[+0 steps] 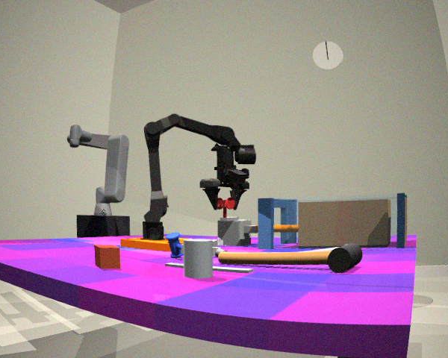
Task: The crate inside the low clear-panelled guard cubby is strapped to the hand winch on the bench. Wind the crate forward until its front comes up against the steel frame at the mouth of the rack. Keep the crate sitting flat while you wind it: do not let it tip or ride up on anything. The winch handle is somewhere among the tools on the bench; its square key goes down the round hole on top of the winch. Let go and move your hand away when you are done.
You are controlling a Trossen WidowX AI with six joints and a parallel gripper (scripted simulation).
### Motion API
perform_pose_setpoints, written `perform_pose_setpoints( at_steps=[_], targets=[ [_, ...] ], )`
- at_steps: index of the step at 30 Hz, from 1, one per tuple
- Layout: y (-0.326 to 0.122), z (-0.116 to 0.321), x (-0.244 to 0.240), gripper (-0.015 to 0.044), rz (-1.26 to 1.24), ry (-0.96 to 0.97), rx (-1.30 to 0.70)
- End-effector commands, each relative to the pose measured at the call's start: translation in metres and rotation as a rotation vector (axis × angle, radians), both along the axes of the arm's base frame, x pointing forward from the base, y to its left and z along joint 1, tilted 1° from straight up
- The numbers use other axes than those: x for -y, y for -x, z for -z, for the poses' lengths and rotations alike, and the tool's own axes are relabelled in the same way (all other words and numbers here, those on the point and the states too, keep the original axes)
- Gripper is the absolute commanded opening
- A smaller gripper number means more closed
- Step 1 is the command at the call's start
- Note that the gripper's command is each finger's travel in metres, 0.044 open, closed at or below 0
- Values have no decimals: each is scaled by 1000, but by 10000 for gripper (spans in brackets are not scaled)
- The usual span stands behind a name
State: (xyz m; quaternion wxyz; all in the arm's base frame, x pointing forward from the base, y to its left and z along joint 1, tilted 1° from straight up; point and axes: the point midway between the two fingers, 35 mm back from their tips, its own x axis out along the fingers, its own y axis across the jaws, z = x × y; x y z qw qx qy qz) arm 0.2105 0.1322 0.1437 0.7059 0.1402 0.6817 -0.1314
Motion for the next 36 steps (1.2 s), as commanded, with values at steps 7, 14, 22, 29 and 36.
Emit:
perform_pose_setpoints(
  at_steps=[7, 14, 22, 29, 36],
  targets=[
    [1, 9, 1, 414, 0, 1, -1],
    [1, 9, 1, 230, 0, 1, -1],
    [1, 9, 1, 20, 0, 1, -1],
    [1, 9, 1, 0, 0, 1, -1],
    [1, 13, 1, 0, -6, -2, -2]
  ],
)
